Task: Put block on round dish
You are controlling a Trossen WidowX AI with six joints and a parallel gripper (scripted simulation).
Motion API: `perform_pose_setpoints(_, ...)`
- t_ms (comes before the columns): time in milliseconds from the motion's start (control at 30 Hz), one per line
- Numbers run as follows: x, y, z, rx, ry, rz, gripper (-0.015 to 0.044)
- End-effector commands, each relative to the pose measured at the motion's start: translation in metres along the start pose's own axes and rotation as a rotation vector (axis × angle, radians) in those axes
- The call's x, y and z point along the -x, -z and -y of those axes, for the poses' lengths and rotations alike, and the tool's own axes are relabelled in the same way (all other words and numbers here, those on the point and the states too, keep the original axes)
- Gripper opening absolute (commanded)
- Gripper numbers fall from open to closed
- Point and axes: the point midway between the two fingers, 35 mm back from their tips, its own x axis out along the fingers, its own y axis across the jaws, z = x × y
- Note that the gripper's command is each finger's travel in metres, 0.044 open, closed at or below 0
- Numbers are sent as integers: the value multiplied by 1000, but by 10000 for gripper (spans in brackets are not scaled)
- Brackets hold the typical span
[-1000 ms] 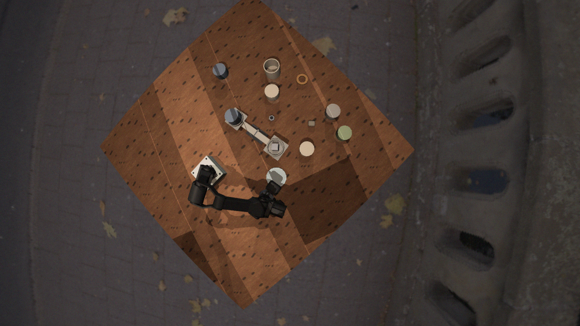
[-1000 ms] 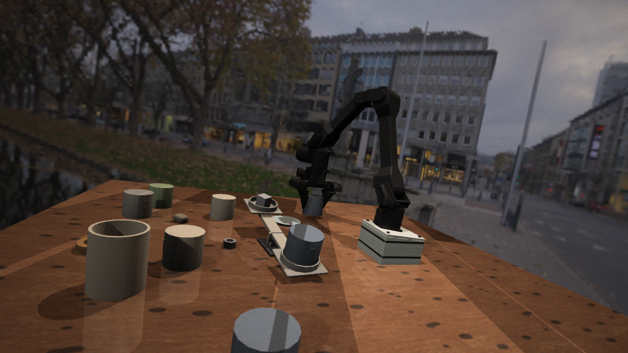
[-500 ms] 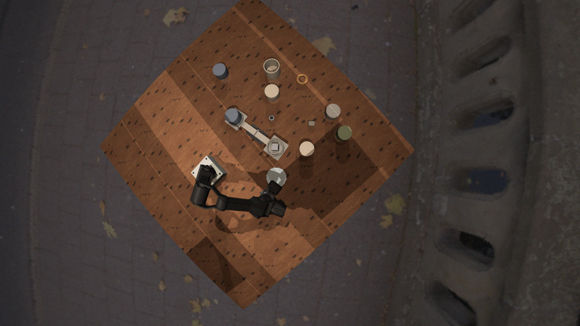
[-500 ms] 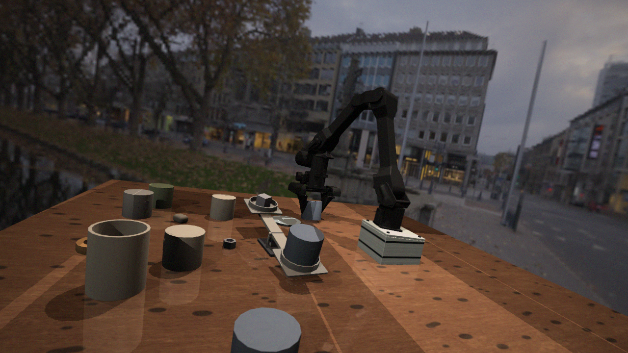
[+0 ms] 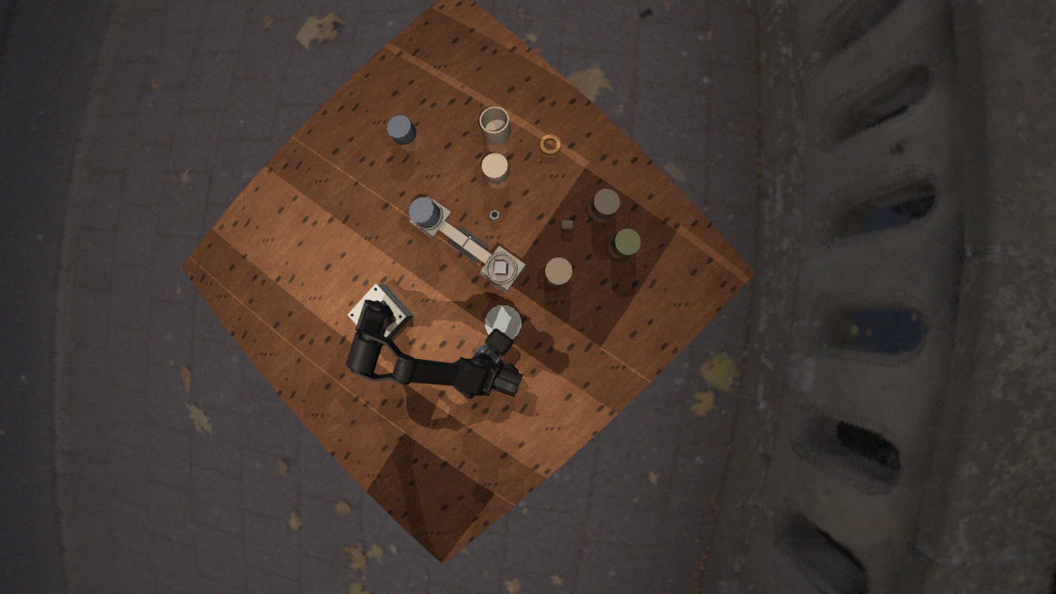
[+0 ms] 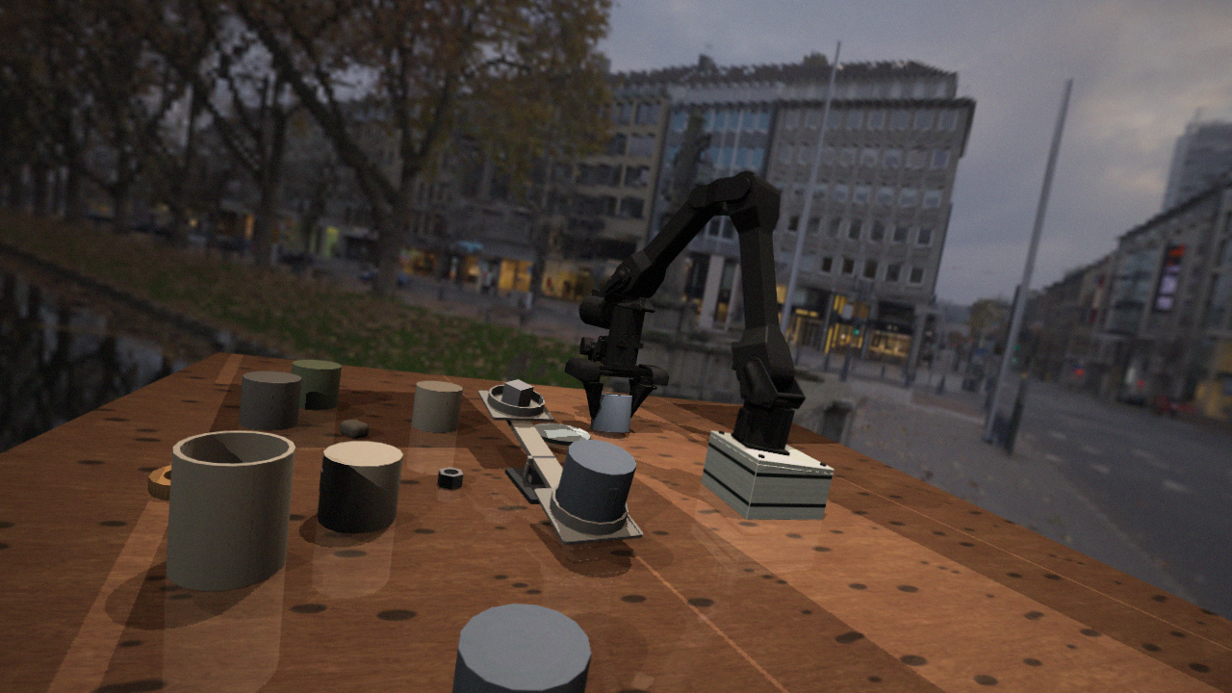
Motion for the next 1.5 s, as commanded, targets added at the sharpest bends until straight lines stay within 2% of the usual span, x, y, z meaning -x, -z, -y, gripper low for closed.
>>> perform_pose_setpoints(0,2,0,0,0,0,1,420)
perform_pose_setpoints(33,9,-1,0,0,0,1,440)
perform_pose_setpoints(167,51,0,0,3,2,0,440)
perform_pose_setpoints(333,53,0,0,3,2,0,440)
perform_pose_setpoints(567,64,-1,-27,112,-9,37,260)
perform_pose_setpoints(700,69,3,-50,163,-13,34,260)
perform_pose_setpoints(867,82,20,-108,289,-19,27,260)
perform_pose_setpoints(1200,105,89,-207,534,-24,9,260)
perform_pose_setpoints(1300,109,107,-223,581,-18,-3,260)
perform_pose_setpoints(1467,109,108,-224,584,-17,-4,260)
